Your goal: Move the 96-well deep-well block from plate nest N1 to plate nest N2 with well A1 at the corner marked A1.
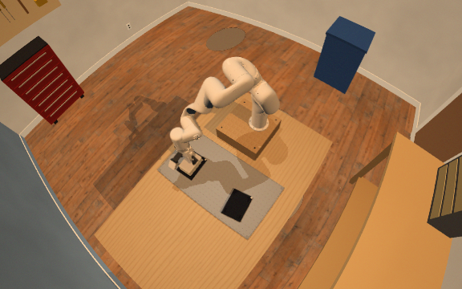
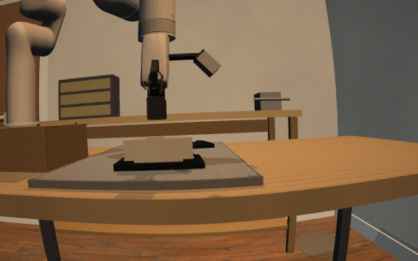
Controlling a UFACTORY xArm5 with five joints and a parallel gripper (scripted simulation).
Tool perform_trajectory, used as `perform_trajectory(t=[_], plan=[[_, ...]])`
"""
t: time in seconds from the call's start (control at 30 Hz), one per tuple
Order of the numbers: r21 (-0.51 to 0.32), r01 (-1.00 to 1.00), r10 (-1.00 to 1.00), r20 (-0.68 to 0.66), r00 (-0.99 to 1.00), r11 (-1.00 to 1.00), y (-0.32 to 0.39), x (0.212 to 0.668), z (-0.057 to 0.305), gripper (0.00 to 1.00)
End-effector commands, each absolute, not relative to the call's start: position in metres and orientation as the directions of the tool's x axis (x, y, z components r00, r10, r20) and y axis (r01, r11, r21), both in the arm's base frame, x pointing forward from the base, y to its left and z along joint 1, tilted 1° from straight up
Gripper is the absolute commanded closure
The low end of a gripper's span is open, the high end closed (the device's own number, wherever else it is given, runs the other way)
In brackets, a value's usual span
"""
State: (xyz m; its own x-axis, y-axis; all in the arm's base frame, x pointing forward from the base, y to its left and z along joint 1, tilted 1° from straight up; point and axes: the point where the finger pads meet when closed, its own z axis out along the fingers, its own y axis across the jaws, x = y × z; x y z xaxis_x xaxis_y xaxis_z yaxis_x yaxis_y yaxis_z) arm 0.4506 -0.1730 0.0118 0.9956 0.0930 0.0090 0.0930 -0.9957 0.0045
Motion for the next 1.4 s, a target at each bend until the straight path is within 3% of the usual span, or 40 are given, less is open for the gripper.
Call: perform_trajectory(t=[0.0,0.87,1.37], plan=[[0.006,0.093,0.093,0.012,0.996,-0.996,-0.173,0.452,0.008,0.00],[0.006,0.093,0.093,0.011,0.996,-0.996,-0.173,0.452,-0.033,0.00],[0.006,0.093,0.093,0.011,0.996,-0.996,-0.173,0.452,-0.036,0.00]])
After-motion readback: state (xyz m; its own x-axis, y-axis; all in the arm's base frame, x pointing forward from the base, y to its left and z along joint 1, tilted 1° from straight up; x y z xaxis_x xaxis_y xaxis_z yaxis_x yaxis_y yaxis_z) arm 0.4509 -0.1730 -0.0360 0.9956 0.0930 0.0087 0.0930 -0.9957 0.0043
